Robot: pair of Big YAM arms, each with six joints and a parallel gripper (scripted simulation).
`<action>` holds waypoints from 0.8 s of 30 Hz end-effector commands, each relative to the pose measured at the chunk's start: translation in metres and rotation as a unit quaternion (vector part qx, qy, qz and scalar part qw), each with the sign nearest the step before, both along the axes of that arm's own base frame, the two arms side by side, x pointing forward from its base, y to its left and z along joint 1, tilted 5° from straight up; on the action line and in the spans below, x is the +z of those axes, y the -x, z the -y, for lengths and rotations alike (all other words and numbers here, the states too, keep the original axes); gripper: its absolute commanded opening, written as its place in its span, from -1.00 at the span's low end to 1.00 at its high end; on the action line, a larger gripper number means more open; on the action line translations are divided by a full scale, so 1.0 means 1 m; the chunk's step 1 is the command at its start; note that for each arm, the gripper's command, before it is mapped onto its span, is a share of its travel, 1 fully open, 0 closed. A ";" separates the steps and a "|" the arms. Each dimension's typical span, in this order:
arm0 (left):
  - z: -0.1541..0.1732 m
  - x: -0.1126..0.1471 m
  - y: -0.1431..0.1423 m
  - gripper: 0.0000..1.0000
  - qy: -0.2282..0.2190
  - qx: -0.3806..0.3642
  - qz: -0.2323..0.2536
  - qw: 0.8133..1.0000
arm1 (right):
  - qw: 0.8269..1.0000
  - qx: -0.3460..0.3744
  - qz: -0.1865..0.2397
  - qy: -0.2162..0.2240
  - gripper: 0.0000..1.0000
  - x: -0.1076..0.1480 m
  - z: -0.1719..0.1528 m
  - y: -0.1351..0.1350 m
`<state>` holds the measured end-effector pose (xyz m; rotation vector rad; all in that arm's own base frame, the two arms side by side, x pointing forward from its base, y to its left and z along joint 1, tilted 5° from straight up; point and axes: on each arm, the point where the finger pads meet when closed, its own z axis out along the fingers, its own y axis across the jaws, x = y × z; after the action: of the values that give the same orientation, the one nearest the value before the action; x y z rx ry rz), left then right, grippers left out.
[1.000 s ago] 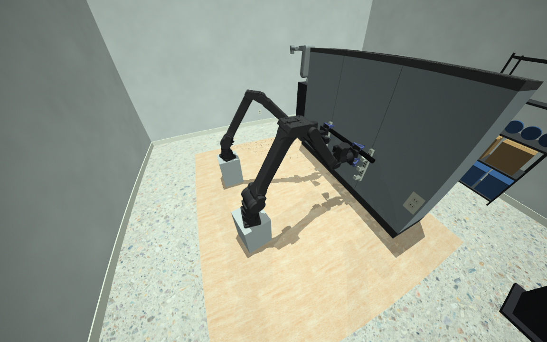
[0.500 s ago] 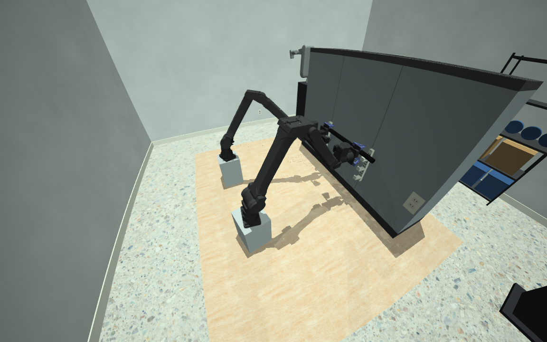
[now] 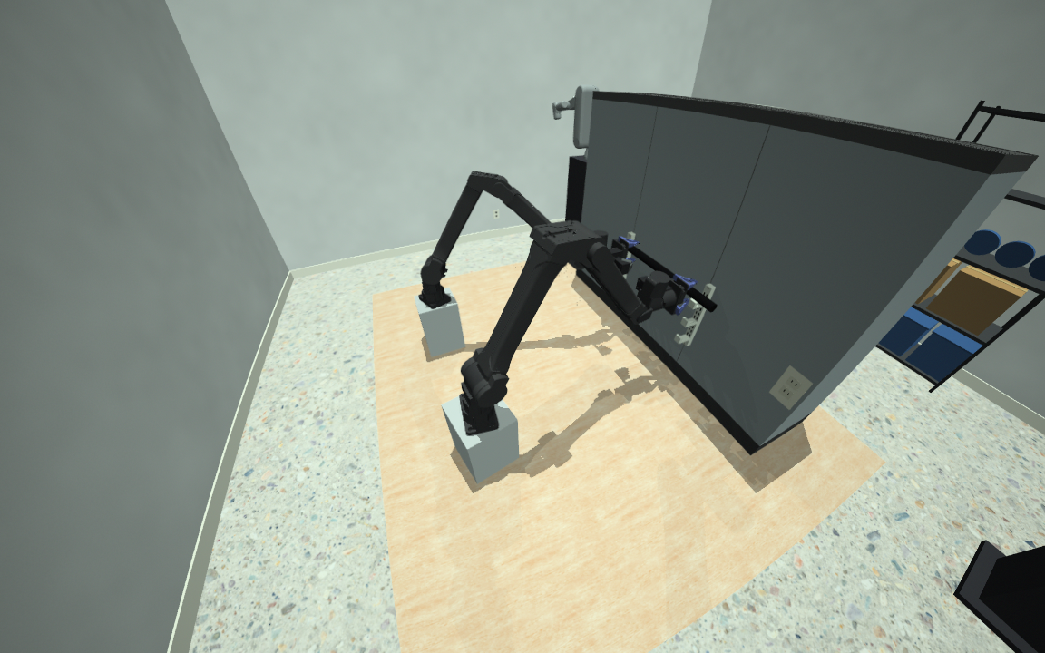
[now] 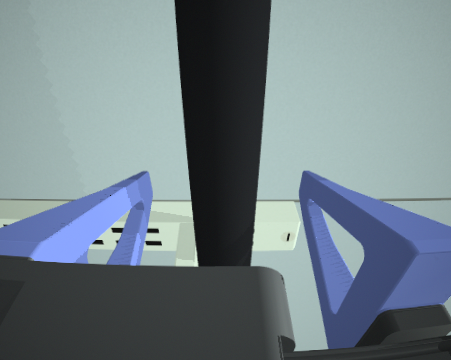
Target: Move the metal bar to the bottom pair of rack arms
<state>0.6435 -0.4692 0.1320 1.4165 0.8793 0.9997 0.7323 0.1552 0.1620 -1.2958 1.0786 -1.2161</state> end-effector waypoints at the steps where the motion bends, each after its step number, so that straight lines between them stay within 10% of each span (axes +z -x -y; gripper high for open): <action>1: 0.007 0.031 -0.019 0.47 0.022 0.003 0.024 0.999 | 1.000 -0.006 0.022 -0.006 0.47 0.023 0.006 -0.019; 24: 0.007 0.031 -0.019 -0.38 0.022 0.003 0.024 0.999 | 1.000 -0.006 0.022 -0.006 -0.38 0.023 0.006 -0.019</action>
<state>0.6437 -0.4692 0.1319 1.4167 0.8795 0.9997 0.7323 0.1550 0.1615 -1.2975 1.0798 -1.2155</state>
